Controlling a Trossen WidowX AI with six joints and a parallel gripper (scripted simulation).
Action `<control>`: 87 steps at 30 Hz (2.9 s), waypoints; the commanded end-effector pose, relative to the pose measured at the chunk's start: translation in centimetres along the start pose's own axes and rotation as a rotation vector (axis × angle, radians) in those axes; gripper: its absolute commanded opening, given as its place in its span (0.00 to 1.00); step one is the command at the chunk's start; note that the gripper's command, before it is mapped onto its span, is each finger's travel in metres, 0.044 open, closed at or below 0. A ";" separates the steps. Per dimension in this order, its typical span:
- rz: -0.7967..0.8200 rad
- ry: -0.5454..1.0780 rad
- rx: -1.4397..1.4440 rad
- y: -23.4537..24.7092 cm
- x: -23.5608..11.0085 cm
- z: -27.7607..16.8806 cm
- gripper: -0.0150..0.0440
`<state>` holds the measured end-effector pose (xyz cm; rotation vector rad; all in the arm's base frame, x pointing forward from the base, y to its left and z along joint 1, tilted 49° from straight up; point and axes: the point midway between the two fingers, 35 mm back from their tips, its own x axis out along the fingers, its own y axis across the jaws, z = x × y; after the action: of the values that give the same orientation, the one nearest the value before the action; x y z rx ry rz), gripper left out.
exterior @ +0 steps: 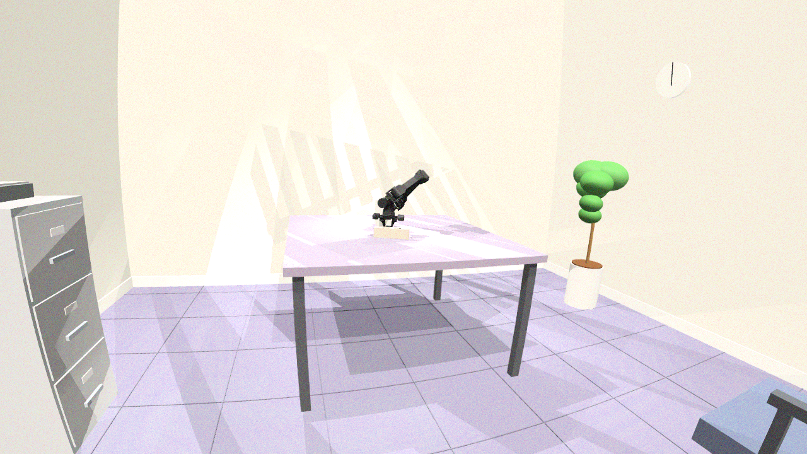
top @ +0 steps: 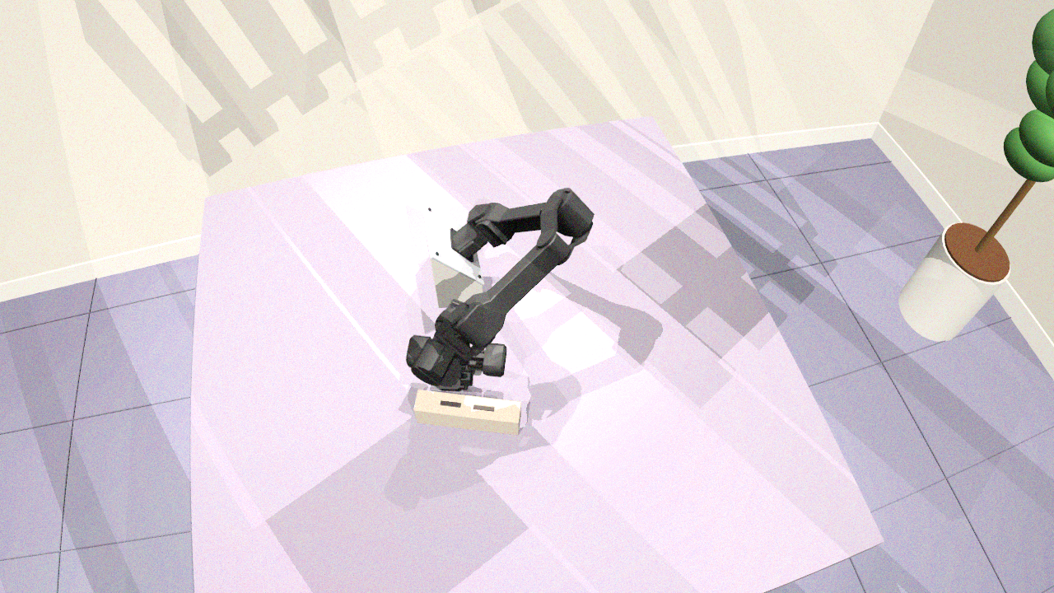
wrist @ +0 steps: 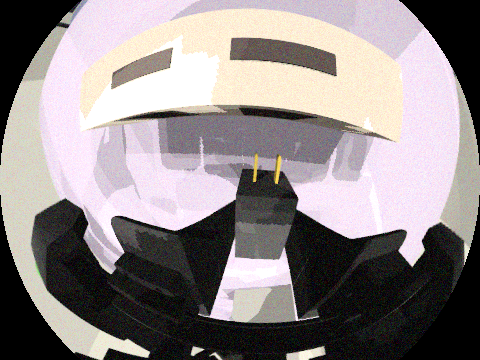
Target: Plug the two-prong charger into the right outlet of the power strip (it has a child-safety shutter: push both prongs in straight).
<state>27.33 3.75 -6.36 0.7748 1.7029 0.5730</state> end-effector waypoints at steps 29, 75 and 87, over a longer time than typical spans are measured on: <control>0.005 0.002 0.015 -0.1 0.1 1.5 0.25; 0.005 0.002 0.015 0.0 0.0 2.8 0.25; 0.005 0.001 0.014 0.0 -0.1 3.2 0.25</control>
<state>30.22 3.61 -7.17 0.7831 1.7074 0.5667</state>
